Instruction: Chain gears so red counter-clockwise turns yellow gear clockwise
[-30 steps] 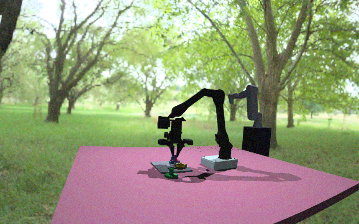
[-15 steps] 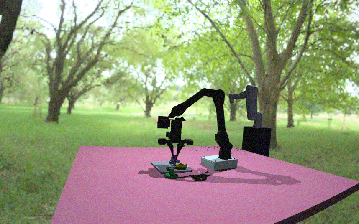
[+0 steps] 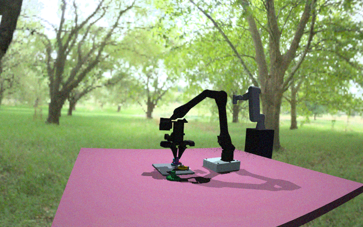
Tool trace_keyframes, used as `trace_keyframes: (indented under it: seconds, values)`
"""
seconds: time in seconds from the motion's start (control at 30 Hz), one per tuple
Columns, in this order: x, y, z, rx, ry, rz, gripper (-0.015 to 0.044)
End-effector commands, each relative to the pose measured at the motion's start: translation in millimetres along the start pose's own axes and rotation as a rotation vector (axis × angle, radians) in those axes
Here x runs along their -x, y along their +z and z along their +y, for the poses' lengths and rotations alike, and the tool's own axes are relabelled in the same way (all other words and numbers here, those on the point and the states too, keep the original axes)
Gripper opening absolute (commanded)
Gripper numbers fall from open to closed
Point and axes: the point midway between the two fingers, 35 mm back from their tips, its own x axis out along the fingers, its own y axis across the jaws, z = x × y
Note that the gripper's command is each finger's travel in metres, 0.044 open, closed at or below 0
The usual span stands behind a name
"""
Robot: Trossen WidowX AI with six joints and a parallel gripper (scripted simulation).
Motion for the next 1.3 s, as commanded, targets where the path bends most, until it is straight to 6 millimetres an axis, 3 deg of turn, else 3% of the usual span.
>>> trace_keyframes:
  seconds: [0.0, 0.2, 0.77, 1.0, 1.27]
  values:
    - [3, 1, 2, 0.087, 0.003, -0.003, 0.0000]
    - [3, -1, 2, 0.019, 0.003, -0.003, 0.0000]
    - [-14, 1, 2, -0.393, 0.004, -0.002, 0.0000]
    - [-9, -1, 2, -0.369, 0.004, -0.002, 0.0000]
    - [-9, 0, 0, -0.195, 0.003, -0.003, 0.0000]
